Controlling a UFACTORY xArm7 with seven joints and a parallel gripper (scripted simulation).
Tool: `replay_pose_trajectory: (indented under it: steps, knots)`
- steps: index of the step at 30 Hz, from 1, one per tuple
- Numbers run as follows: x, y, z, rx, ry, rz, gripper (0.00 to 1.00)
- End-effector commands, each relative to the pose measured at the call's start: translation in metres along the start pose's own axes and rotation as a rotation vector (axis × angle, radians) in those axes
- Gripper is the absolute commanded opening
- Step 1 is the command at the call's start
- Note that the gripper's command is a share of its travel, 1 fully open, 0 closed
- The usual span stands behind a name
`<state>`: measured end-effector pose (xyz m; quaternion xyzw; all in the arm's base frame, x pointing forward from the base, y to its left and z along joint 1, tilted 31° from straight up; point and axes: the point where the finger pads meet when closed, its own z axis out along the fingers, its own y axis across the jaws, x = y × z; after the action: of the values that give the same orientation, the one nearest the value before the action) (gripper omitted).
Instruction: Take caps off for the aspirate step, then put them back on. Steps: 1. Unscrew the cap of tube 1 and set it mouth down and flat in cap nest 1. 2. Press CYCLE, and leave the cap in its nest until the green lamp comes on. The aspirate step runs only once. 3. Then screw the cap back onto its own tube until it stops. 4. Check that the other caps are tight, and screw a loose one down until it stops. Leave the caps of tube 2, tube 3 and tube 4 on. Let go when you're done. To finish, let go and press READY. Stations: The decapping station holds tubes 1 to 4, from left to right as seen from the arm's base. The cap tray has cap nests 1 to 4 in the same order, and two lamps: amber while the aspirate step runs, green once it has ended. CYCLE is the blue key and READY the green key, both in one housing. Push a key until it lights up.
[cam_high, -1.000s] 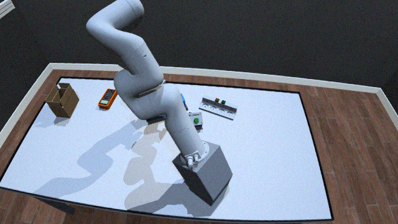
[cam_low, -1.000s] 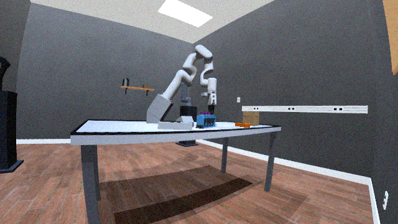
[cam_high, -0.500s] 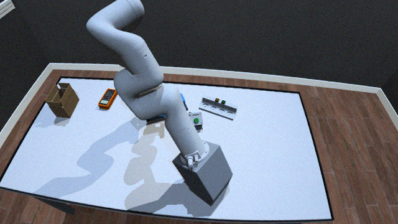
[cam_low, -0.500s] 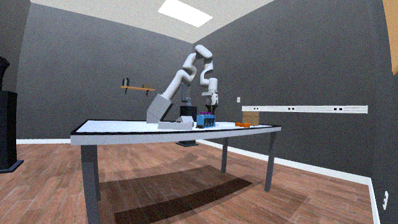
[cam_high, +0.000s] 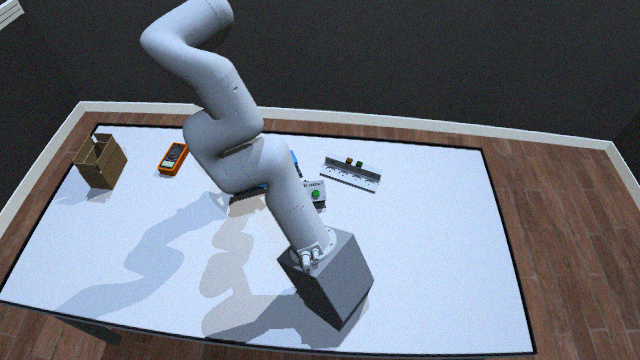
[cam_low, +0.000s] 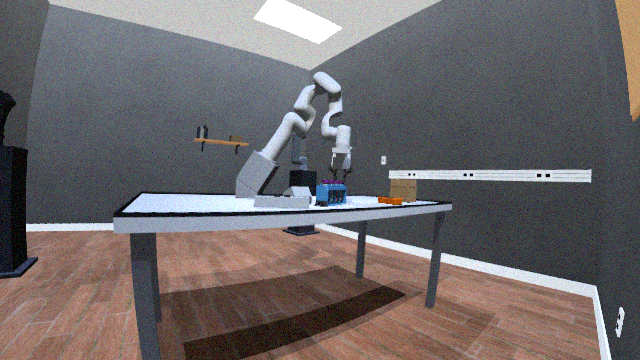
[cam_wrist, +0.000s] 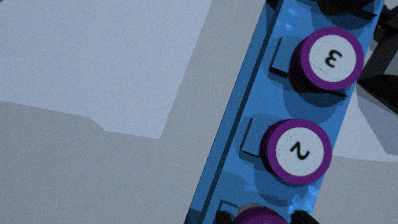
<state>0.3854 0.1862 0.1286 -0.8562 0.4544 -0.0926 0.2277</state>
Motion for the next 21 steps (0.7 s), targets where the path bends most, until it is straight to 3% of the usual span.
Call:
replay_pose_trajectory:
  steps: [1, 6, 13, 14, 21]
  knots:
    - [0.0008, -0.0004, -0.0005, 0.053, -0.032, -0.196, 0.0]
    - [0.0008, -0.0004, -0.0006, 0.057, -0.026, -0.417, 0.0]
    - [0.0008, -0.0004, -0.0006, 0.057, -0.026, -0.417, 0.0]
    - [0.0008, -0.0004, -0.0007, 0.057, -0.026, -0.417, 0.46]
    - [0.0008, -0.0004, -0.0006, 0.057, -0.026, -0.417, 0.46]
